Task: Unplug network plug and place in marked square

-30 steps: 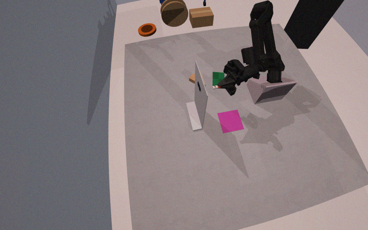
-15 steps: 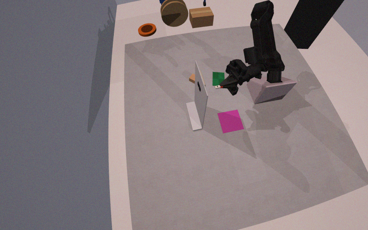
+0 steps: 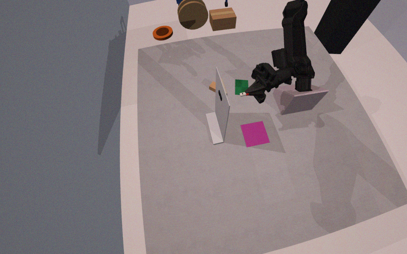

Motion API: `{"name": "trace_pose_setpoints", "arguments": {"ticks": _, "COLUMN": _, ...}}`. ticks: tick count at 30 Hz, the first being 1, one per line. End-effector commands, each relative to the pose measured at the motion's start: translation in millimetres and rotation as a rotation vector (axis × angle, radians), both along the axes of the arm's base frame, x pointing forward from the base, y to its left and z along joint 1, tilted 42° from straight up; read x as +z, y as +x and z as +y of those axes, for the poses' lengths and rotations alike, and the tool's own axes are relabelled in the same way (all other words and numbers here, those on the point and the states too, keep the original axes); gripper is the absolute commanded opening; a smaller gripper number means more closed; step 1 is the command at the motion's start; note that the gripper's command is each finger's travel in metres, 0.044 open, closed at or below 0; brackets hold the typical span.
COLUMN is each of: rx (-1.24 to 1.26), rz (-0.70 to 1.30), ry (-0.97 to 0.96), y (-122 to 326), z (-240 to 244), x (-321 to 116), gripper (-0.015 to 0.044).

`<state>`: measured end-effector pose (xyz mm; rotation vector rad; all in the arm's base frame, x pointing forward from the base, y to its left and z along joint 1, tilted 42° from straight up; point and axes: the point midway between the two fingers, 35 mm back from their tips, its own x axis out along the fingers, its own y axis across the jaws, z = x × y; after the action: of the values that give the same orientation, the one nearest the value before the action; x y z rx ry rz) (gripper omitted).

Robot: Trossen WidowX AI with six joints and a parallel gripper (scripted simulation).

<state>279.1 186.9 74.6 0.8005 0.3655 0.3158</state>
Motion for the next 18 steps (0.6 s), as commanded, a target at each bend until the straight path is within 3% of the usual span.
{"name": "trace_pose_setpoints", "arguments": {"ticks": 1, "rx": -0.004, "rz": -0.009, "ry": 0.012, "y": -1, "z": 5, "x": 10, "gripper": 0.0}}
{"name": "trace_pose_setpoints", "arguments": {"ticks": 18, "rx": -0.006, "rz": -0.007, "ry": 0.014, "y": -17, "z": 17, "x": 34, "gripper": 0.0}}
